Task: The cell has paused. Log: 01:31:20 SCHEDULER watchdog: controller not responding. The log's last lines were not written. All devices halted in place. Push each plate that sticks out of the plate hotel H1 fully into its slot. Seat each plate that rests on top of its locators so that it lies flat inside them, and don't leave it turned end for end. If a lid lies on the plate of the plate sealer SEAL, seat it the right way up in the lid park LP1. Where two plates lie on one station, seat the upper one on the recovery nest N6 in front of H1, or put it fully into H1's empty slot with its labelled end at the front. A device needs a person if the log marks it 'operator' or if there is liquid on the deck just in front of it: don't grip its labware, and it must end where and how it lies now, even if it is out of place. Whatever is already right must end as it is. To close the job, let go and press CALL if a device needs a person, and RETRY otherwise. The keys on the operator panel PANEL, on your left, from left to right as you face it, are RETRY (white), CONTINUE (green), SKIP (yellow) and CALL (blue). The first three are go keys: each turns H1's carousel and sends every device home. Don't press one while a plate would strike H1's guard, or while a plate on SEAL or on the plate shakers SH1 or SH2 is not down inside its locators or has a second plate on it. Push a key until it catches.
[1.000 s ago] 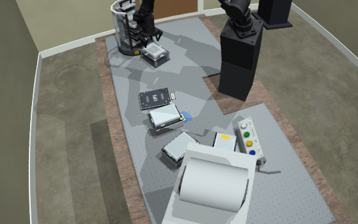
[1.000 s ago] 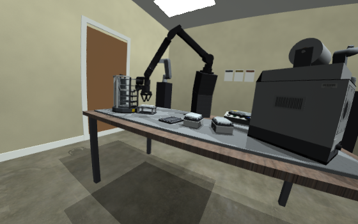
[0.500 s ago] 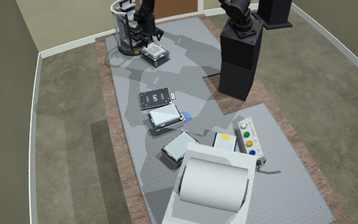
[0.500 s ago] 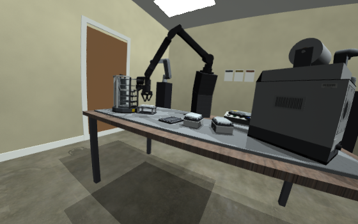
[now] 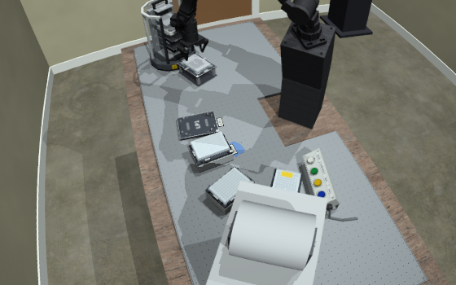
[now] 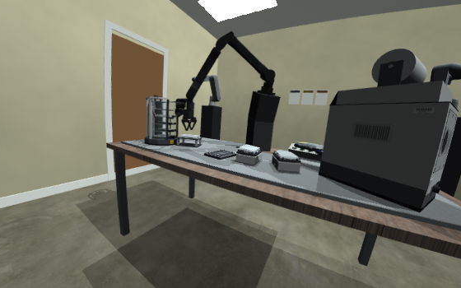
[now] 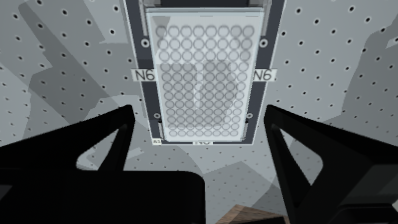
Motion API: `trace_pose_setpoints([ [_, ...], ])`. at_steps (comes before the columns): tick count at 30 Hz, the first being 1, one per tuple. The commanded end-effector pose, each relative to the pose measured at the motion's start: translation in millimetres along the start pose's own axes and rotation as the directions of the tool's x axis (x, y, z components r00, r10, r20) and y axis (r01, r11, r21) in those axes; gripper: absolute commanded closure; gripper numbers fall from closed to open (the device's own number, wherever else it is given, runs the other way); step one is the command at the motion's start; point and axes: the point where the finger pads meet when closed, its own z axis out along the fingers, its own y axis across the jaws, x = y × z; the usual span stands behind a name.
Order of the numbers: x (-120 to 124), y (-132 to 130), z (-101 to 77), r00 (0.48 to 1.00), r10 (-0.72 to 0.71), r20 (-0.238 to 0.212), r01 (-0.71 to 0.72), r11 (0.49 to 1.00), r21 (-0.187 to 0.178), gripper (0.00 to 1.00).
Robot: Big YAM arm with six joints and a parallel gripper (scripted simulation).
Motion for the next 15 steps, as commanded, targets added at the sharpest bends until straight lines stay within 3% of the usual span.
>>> trace_pose_setpoints([
  [1,-10,3,-6.8,1.000,-0.006,0.020,0.006,1.000,-0.007,0.00],
  [14,-10,3,-6.8,1.000,-0.006,0.020,0.006,1.000,-0.007,0.00],
  [15,-13,-5,-21.1,0.999,-0.007,0.040,0.008,1.000,-0.014,0.00],
])
